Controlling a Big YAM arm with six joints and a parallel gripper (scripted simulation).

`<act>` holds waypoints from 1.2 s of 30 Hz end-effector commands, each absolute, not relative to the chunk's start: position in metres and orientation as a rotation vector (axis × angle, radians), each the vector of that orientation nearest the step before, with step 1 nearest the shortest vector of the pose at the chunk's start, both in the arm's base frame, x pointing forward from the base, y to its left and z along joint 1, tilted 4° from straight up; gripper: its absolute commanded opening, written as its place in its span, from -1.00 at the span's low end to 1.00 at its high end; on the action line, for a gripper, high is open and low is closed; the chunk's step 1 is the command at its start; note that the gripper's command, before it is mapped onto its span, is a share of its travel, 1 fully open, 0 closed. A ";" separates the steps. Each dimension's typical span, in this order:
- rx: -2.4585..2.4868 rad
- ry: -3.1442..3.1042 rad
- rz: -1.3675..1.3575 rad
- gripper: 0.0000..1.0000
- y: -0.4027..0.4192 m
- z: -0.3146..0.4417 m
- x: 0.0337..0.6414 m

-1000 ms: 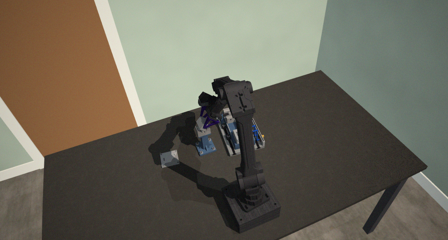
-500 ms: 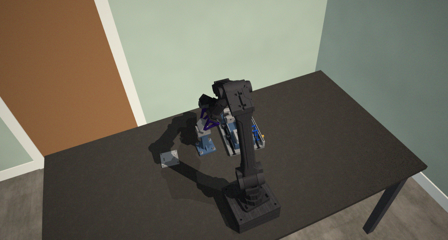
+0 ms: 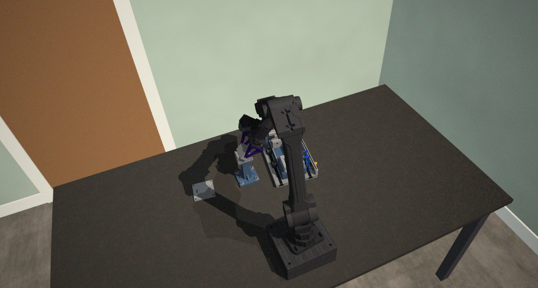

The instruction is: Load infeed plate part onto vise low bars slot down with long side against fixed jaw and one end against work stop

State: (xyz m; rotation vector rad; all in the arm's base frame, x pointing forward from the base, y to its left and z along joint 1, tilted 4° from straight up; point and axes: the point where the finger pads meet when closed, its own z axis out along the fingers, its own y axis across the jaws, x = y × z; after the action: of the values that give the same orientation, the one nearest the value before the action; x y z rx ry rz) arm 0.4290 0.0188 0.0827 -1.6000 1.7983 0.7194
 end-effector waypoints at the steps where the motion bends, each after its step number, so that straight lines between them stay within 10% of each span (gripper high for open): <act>1: -1.600 1.791 0.726 -1.00 0.023 0.081 0.436; 36: -1.602 1.788 0.721 -1.00 0.023 0.080 0.435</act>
State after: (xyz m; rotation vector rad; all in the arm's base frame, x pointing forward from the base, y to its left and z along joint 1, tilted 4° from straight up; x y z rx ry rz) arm 0.4291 0.0189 0.0791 -1.5996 1.7991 0.7205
